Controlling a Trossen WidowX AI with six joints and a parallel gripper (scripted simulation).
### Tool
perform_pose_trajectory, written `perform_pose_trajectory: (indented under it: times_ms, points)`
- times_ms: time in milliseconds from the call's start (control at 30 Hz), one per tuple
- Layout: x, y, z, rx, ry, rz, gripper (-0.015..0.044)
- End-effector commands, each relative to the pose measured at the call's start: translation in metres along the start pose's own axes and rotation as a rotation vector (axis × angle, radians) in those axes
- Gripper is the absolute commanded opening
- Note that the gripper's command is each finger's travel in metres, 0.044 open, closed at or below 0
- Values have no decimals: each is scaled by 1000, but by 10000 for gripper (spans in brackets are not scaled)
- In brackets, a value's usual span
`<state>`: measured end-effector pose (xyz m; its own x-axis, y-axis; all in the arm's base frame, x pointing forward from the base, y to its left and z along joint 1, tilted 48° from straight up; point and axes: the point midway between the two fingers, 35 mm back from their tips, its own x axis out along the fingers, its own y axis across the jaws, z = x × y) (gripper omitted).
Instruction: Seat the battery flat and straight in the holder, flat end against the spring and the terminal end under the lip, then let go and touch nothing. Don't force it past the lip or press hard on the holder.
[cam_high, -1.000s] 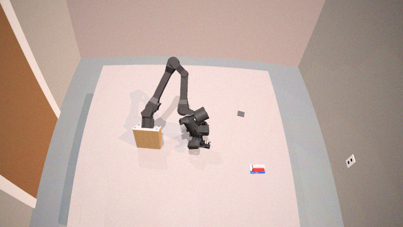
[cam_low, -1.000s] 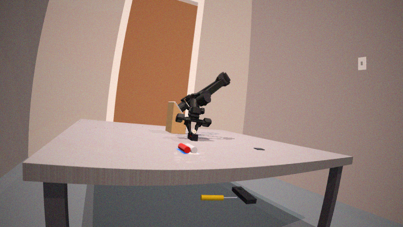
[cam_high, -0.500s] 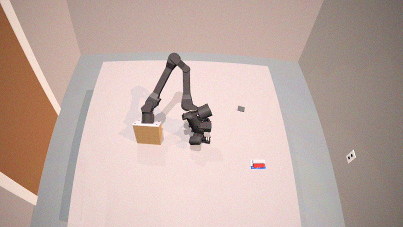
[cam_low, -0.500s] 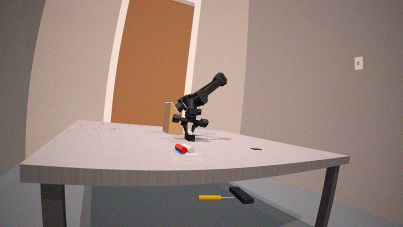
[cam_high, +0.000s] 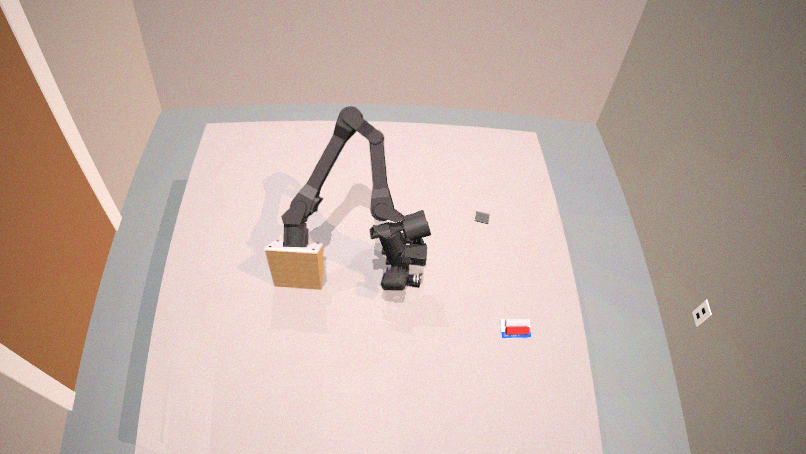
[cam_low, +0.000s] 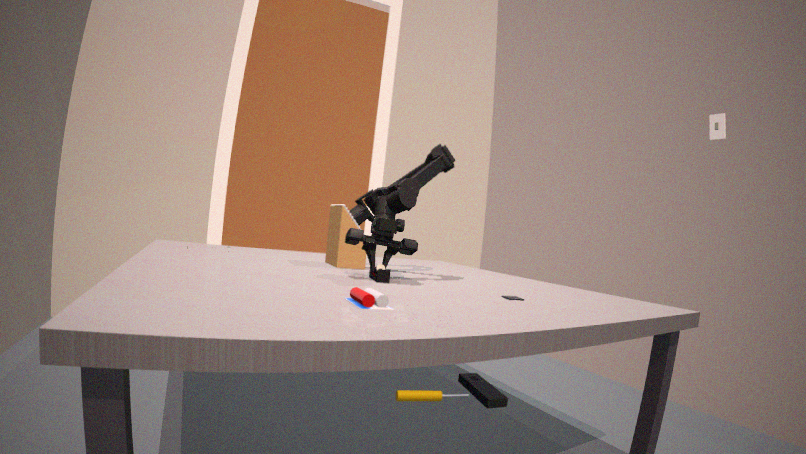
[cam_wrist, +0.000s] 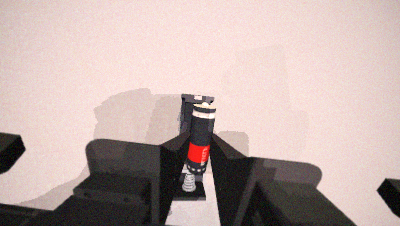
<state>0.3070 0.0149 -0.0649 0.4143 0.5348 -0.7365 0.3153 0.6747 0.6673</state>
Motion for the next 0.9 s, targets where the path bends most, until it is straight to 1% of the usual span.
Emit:
perform_pose_trajectory:
  times_ms: [0,200,367,867]
  points:
    - [4,-3,-5,3,40,-5,72]
    - [5,-2,-5,-5,75,-8,72]
    - [4,-4,-2,10,67,-17,72]
    - [6,-3,-3,-7,153,-24,72]
